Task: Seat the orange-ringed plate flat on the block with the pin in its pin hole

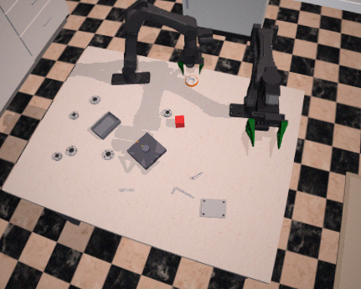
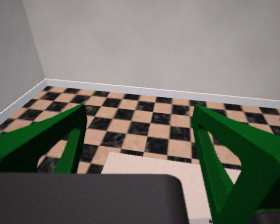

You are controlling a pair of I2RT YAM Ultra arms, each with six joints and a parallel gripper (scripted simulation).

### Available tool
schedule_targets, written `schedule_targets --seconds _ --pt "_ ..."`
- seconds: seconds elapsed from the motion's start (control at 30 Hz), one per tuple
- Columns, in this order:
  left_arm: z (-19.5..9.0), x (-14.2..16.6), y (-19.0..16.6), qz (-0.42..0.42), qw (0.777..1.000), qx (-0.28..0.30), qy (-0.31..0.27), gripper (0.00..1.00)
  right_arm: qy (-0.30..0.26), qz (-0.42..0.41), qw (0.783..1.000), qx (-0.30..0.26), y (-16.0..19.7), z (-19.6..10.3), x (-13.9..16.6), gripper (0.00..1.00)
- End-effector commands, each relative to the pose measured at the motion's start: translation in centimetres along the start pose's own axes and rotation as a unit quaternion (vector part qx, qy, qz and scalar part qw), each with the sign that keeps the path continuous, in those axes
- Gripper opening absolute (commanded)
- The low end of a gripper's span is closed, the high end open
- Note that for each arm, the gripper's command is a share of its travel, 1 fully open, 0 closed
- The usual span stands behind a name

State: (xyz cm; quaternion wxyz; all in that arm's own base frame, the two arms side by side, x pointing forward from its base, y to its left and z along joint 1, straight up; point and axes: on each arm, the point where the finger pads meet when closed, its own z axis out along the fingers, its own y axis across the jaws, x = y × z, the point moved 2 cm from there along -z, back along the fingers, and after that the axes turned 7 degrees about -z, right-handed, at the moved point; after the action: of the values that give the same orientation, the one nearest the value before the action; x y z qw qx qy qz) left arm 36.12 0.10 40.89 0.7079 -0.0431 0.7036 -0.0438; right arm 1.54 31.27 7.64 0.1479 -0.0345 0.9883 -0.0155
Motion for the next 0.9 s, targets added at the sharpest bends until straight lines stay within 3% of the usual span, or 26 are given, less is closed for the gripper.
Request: schedule_targets --seconds 0.0,0.1,0.17,0.6,0.67,0.87 --pt "-0.5 -2.4 -0.3 0.004 1.0 0.002 -0.031 0.77 -0.006 0.002 1.0 0.0 0.0 0.2 -0.5 0.8" --pt "-0.5 -2.4 -0.3 0.004 1.0 0.002 -0.031 0.77 -0.006 0.009 1.0 -0.025 0.4 0.0 -0.8 0.8" --pt "-0.5 -2.4 -0.3 0.004 1.0 0.002 -0.031 0.77 -0.007 0.001 1.0 -0.001 0.2 1.7 -0.3 0.8" --pt "-0.5 -2.4 -0.3 0.004 1.0 0.002 -0.031 0.77 -0.008 0.005 1.0 -0.013 0.4 2.1 -0.7 0.8" --pt "-0.5 -2.4 -0.3 0.004 1.0 0.002 -0.031 0.77 -0.008 0.001 1.0 -0.001 0.1 3.9 -0.4 0.8" --pt "-0.5 -2.4 -0.3 0.004 1.0 0.002 -0.031 0.77 -0.01 0.001 1.0 -0.003 0.3 4.8 -0.4 0.8"
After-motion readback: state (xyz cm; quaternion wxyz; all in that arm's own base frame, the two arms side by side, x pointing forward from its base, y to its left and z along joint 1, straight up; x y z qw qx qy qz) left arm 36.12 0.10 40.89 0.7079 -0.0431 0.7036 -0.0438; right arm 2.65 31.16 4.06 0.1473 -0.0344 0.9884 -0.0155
